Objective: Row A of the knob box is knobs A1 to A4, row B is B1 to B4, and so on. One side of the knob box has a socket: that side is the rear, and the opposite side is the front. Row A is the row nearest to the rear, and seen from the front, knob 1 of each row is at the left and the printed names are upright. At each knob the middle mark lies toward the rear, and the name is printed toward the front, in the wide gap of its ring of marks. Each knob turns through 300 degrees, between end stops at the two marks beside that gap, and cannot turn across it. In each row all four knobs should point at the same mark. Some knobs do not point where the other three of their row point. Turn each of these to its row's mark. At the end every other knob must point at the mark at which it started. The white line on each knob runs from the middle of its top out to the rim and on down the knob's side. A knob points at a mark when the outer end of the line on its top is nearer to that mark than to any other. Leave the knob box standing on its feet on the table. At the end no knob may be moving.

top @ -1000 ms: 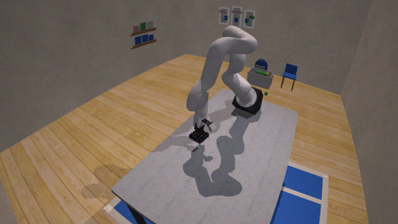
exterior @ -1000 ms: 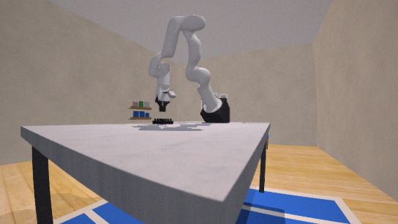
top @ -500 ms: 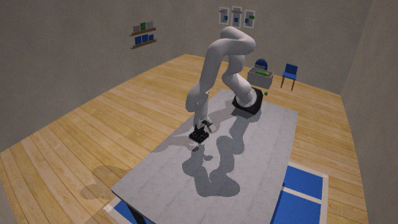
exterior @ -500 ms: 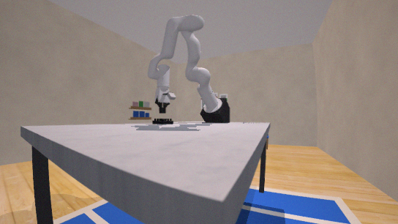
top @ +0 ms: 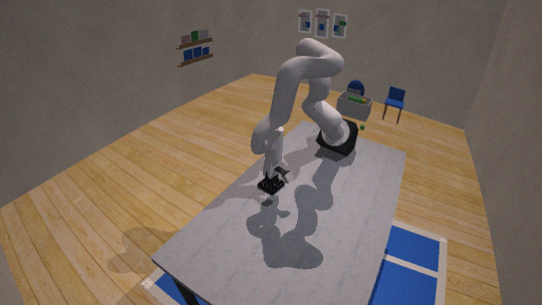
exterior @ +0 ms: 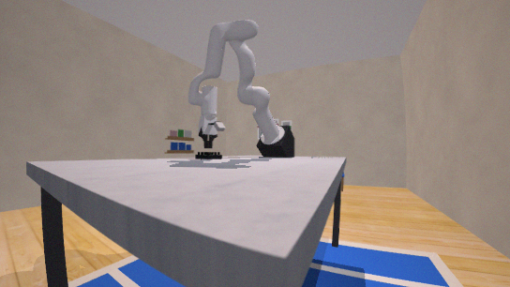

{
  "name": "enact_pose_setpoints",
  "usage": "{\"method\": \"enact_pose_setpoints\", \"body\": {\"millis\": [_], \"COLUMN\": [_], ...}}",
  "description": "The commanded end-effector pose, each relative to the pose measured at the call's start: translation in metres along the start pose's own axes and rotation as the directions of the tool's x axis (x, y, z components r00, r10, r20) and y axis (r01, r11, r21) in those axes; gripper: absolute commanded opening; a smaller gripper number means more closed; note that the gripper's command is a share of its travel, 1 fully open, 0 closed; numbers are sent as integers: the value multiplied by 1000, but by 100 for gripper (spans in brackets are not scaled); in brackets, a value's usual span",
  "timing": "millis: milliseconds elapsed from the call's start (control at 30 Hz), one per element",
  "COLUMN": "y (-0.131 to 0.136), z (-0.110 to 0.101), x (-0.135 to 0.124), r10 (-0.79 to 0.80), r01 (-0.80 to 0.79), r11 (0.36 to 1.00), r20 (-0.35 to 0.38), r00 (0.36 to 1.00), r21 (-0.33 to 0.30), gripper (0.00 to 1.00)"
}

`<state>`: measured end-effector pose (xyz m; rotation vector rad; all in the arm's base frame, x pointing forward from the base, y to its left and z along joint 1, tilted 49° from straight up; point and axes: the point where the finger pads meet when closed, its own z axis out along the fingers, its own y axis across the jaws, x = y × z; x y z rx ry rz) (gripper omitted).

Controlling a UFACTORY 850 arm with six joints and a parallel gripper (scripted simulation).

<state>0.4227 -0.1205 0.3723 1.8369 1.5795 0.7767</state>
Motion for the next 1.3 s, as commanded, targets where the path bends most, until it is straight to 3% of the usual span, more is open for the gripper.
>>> {"method": "enact_pose_setpoints", "body": {"millis": [0, 467, 1267], "y": [1, 1, 1], "z": [5, 16, 17], "x": [0, 0, 0], "r10": [-1, -1, -1], "r01": [1, 1, 1], "r11": [1000, 1000, 1000], "r20": [1, 1, 1], "r00": [1000, 1000, 1000], "r21": [-10, -10, -10], "gripper": [19, 19, 19]}}
